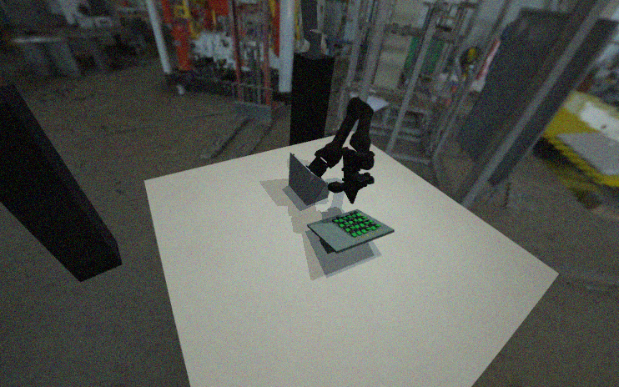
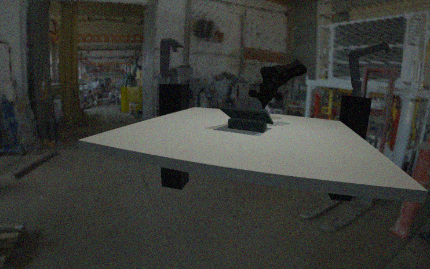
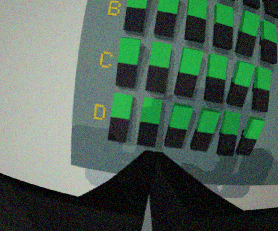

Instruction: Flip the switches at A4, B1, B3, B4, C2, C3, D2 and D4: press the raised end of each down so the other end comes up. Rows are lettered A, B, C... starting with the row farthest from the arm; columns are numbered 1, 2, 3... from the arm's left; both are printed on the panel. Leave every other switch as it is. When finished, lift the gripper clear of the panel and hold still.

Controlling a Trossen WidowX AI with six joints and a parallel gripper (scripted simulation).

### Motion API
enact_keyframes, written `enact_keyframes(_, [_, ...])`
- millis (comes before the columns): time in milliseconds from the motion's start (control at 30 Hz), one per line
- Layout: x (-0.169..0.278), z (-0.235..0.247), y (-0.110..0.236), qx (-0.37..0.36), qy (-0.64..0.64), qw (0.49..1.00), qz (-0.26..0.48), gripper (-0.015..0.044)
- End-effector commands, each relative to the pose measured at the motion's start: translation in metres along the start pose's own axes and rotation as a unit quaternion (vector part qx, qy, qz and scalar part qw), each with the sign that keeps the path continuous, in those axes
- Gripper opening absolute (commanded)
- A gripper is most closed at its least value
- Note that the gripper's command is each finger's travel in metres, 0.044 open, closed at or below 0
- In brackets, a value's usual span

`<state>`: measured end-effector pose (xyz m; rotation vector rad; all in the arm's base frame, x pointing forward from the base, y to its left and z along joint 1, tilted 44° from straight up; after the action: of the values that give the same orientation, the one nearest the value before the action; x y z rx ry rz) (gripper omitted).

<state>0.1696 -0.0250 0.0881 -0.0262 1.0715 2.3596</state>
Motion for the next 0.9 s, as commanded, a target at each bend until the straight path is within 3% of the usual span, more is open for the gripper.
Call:
enact_keyframes(0, [0.006, 0.001, -0.020, -0.002, -0.004, 1.000, -0.001, 0.0000])
enact_keyframes(867, [0.008, 0.001, -0.046, -0.003, -0.005, 1.000, -0.002, 0.0000])
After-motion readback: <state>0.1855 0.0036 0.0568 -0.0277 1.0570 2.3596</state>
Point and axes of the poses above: the point midway between the two fingers, 35 mm back from their tips, its own y axis back along the fingers, its own z axis across the jaws, x = y × z, the point moved 7 cm from there along y, back along the fingers
